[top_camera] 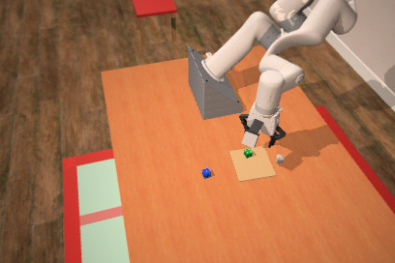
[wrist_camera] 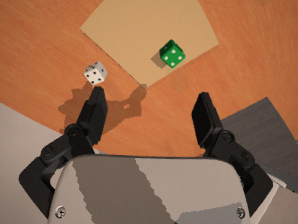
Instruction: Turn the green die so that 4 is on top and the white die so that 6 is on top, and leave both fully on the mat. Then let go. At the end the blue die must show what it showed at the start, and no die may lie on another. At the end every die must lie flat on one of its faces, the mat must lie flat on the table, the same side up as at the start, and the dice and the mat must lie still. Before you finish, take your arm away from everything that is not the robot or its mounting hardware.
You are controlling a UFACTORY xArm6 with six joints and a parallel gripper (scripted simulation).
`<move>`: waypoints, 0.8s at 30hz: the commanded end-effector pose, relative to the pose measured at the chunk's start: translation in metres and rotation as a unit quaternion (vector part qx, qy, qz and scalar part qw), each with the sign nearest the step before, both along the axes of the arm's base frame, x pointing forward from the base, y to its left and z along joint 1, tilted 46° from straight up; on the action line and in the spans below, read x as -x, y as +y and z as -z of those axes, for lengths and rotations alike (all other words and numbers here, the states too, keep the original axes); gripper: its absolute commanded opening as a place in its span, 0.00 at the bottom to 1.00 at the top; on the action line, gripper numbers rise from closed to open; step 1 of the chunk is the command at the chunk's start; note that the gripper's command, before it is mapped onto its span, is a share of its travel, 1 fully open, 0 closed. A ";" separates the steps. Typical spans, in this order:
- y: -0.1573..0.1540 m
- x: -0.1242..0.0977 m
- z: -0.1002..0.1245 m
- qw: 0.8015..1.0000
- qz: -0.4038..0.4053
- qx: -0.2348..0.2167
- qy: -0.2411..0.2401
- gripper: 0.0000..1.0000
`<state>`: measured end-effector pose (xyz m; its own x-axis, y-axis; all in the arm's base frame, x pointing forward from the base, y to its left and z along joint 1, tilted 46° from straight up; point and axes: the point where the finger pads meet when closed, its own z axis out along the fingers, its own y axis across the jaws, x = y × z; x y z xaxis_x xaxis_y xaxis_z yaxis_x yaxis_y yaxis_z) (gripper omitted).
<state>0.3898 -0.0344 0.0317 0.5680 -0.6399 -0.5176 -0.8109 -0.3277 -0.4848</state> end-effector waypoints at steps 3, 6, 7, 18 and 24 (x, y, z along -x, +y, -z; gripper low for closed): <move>0.005 -0.008 -0.007 0.993 -0.079 0.016 -0.084 1.00; 0.007 -0.010 -0.009 0.987 -0.108 0.022 -0.114 1.00; 0.007 -0.011 -0.009 0.987 -0.112 0.023 -0.117 1.00; 0.015 -0.019 -0.017 0.949 -0.220 0.046 -0.223 1.00; 0.020 -0.024 -0.021 0.922 -0.270 0.056 -0.273 1.00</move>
